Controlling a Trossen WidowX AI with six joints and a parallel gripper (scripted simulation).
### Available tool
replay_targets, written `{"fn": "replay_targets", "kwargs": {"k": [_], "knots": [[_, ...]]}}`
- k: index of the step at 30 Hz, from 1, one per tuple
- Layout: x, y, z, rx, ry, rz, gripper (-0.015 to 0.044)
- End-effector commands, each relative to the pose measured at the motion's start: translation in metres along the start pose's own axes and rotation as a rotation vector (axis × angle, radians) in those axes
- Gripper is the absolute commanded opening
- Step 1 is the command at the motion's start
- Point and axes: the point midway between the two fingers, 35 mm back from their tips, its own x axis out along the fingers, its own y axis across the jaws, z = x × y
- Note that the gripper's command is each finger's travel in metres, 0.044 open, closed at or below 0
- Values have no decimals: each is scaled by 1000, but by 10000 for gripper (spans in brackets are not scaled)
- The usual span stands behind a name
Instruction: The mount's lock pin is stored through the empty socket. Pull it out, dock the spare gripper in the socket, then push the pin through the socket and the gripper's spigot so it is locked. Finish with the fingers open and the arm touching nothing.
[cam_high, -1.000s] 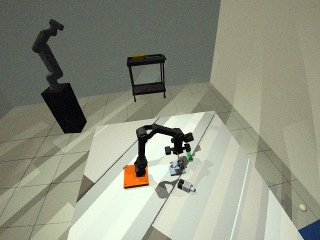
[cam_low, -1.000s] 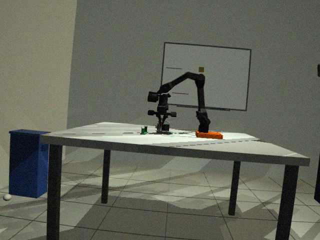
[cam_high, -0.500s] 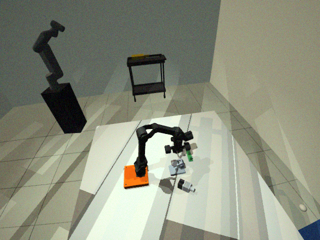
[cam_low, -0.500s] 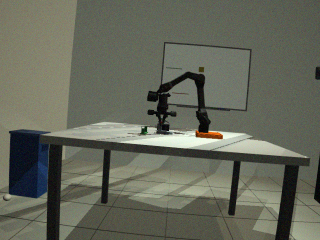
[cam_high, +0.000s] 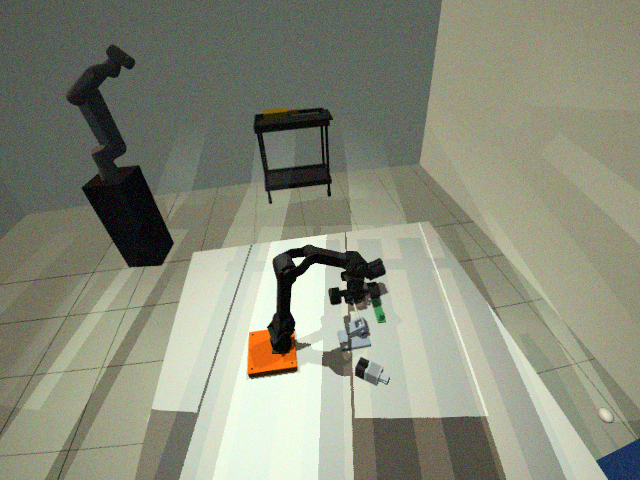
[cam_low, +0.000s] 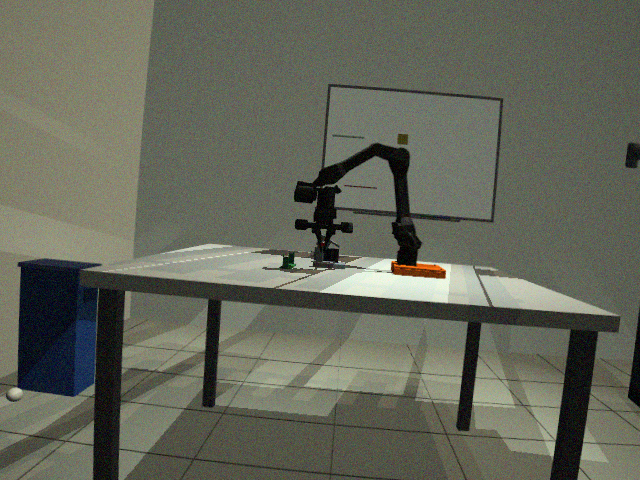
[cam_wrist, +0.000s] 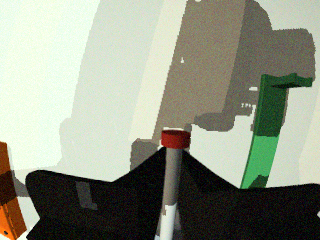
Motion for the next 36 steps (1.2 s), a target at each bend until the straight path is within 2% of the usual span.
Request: {"fn": "replay_targets", "kwargs": {"k": [1, 36], "knots": [[0, -1, 4, 3, -1, -2, 0], [1, -2, 33, 6, 5, 13, 0]]}}
